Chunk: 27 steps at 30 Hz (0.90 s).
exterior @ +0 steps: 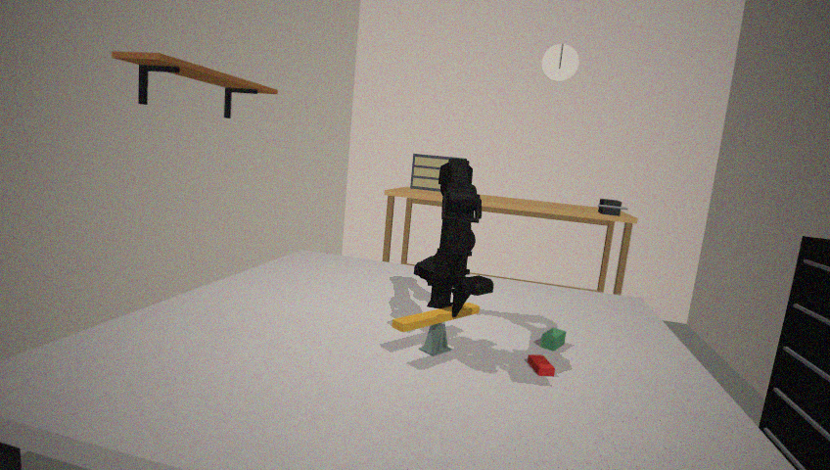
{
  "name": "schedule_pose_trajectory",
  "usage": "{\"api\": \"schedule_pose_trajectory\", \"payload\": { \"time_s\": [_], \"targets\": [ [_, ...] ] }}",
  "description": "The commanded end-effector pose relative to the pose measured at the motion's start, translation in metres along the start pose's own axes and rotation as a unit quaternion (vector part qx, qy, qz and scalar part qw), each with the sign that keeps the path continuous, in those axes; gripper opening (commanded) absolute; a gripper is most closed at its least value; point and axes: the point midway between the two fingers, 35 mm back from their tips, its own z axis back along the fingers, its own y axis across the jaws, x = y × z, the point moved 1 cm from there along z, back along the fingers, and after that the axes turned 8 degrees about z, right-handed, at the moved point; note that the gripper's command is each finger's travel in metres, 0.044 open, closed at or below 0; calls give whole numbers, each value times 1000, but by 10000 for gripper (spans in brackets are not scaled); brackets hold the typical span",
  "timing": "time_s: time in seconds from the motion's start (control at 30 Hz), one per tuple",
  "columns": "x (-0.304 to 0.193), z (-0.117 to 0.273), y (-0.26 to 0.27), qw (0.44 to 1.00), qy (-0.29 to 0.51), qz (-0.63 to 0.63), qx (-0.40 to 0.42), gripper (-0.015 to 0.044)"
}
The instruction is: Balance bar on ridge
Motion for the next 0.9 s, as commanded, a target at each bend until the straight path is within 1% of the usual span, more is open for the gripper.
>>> {"api": "schedule_pose_trajectory", "payload": {
  "time_s": [0.0, 0.2, 0.4, 0.43, 0.87],
  "targets": [
    [0, 0, 0, 1000, 0, 0, 0, 0],
    [0, 0, 0, 1000, 0, 0, 0, 0],
    [0, 0, 0, 1000, 0, 0, 0, 158],
    [0, 0, 0, 1000, 0, 0, 0, 167],
    [0, 0, 0, 1000, 0, 0, 0, 167]
  ]
}}
